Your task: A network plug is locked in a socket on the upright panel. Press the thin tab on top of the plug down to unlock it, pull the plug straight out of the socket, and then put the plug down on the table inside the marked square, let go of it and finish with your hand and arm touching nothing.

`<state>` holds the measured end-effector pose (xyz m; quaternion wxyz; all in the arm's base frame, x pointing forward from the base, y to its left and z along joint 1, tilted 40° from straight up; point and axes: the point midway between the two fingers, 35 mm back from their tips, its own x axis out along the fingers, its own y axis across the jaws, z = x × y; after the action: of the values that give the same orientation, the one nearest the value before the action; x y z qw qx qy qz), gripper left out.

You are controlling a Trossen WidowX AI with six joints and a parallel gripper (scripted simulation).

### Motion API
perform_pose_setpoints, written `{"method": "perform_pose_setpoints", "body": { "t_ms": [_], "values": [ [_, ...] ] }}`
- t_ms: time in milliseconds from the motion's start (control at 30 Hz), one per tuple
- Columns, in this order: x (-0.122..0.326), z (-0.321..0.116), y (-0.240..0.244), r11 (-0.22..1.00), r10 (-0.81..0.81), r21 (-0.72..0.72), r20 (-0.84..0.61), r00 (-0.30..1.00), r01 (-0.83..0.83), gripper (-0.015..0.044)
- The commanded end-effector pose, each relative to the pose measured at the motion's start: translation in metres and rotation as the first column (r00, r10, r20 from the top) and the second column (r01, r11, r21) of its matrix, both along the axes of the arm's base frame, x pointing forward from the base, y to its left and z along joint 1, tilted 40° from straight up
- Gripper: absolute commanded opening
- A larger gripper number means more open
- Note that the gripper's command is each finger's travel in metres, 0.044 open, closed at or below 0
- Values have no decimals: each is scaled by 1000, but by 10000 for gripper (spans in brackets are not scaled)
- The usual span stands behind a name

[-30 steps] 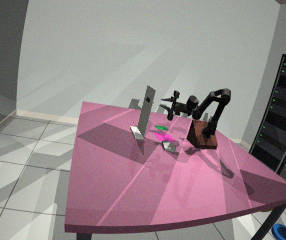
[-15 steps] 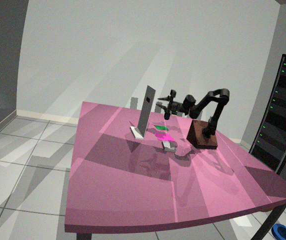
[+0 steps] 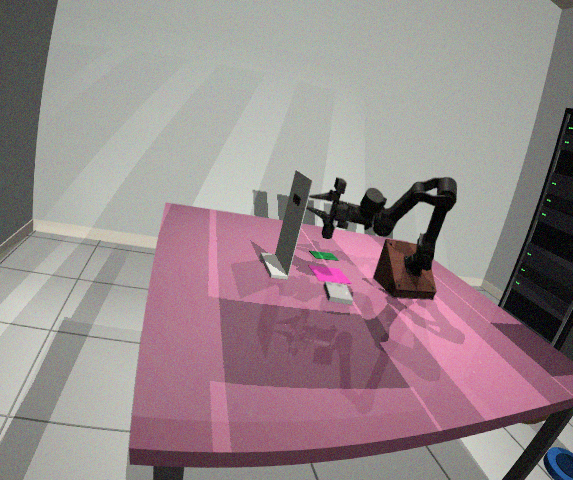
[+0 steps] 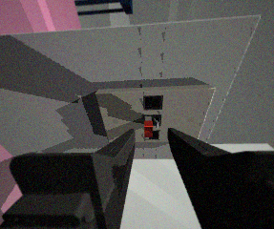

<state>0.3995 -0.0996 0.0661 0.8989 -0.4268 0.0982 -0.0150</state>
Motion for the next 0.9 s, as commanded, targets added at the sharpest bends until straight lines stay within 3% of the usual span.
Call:
{"method": "perform_pose_setpoints", "body": {
  "t_ms": [0, 167, 233, 733, 867],
  "values": [
    [8, 0, 1, 1000, -3, 4, 0, 1000, 3, 156],
    [14, 0, 2, 1000, -3, 4, 0, 1000, 3, 156],
    [14, 0, 2, 1000, -3, 4, 0, 1000, 3, 104],
    [14, 0, 2, 1000, -3, 4, 0, 1000, 3, 4],
    [14, 0, 2, 1000, -3, 4, 0, 1000, 3, 0]
  ]
}}
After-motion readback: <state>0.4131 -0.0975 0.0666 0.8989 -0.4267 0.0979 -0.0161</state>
